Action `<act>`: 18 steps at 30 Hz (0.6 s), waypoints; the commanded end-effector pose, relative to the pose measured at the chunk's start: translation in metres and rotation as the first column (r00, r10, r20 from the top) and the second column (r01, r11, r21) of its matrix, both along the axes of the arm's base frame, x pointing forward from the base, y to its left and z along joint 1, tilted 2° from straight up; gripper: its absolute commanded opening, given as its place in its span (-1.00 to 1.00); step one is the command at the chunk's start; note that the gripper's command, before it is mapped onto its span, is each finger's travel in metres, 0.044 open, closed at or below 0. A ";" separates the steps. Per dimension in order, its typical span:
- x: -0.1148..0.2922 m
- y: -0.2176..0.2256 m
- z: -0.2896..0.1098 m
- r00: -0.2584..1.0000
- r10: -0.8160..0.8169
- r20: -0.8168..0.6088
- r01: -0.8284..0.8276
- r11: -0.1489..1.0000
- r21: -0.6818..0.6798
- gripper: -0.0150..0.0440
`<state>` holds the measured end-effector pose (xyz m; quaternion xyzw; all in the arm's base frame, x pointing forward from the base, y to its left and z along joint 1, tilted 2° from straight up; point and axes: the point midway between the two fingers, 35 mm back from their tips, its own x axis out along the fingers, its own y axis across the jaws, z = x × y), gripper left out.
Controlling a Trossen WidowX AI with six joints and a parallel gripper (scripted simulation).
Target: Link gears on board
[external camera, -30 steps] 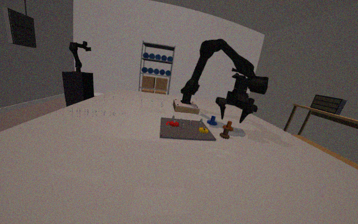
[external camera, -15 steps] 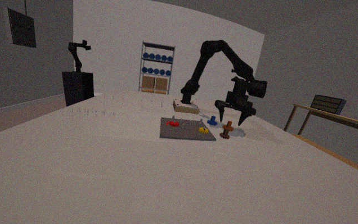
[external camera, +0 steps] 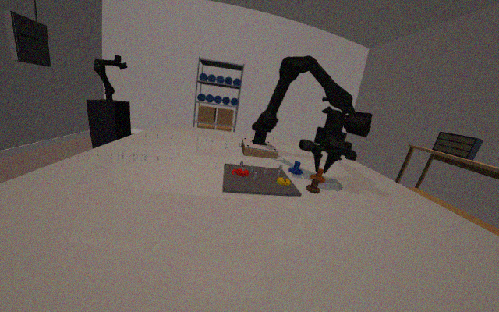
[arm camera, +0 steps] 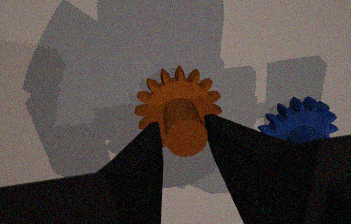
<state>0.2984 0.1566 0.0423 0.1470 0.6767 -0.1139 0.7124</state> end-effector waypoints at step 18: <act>0.002 0.002 0.014 1.000 -0.003 -0.004 0.003 1.000 0.001 -0.49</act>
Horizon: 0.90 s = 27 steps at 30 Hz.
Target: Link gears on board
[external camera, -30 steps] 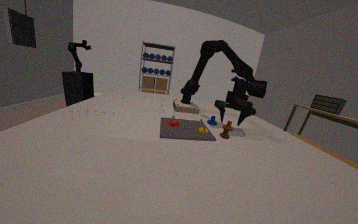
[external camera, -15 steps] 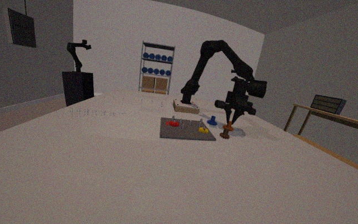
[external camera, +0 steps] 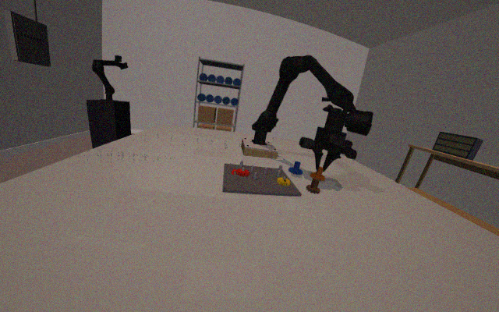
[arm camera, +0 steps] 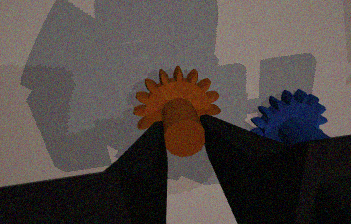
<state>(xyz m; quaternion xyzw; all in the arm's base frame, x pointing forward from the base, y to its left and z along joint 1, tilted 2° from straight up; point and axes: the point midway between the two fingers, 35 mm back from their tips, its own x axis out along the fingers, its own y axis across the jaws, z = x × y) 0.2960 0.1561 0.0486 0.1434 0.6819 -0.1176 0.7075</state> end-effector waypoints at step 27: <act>0.007 0.008 0.067 1.000 -0.004 0.012 0.003 1.000 0.009 -0.49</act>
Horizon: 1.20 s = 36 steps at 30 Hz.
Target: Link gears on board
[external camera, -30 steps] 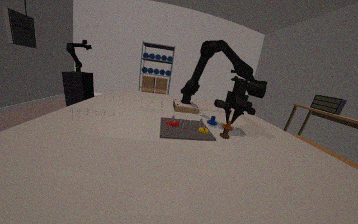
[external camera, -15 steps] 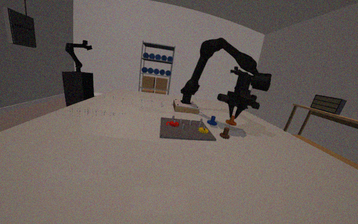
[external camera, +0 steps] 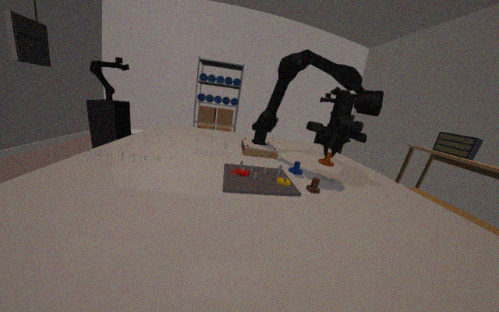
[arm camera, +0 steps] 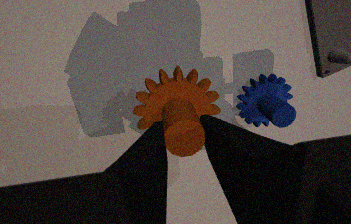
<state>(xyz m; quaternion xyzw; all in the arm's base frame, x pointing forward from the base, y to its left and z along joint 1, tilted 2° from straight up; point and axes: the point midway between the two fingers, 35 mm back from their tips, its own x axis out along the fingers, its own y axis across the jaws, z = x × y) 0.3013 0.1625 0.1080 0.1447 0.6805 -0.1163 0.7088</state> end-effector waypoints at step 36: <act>-0.009 -0.004 0.076 1.000 -0.005 0.007 0.005 1.000 0.005 -0.49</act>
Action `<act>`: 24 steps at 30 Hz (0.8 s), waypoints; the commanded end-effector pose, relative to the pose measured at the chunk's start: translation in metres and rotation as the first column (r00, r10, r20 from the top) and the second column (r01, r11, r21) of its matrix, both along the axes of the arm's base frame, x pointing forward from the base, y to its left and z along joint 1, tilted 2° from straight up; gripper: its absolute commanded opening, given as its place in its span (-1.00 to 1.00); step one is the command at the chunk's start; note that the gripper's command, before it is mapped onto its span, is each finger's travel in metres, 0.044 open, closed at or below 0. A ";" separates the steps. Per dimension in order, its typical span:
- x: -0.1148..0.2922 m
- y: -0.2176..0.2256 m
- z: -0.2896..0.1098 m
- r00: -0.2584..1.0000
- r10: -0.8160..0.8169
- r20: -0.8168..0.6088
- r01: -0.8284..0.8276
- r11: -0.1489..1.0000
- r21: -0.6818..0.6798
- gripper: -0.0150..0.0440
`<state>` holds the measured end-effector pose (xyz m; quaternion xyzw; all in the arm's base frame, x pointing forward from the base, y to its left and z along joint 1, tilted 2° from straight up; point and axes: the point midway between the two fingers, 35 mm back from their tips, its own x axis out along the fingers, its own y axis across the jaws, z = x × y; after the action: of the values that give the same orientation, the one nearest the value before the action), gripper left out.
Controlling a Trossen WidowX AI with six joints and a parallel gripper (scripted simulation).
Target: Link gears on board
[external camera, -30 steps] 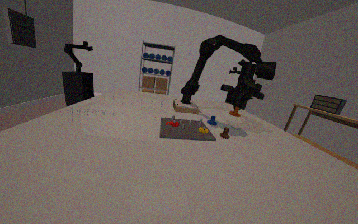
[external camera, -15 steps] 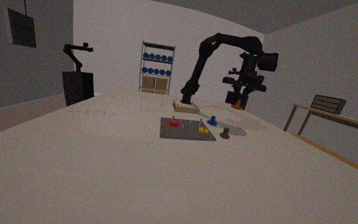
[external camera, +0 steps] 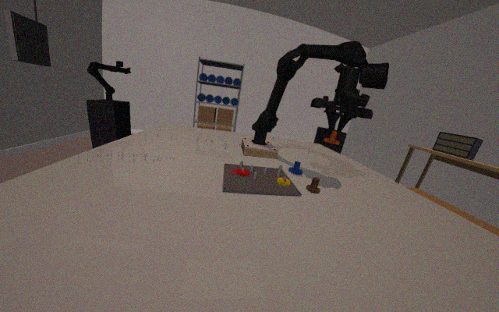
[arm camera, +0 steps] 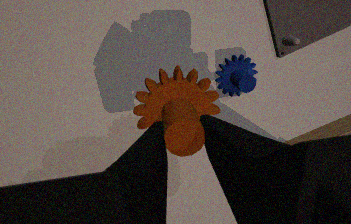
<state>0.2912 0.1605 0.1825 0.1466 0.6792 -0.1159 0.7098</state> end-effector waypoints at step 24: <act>0.016 -0.057 -0.016 0.999 -0.042 0.002 0.042 0.999 -0.018 -0.49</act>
<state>0.3078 0.1087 0.1706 0.1577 0.6724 -0.1343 0.7106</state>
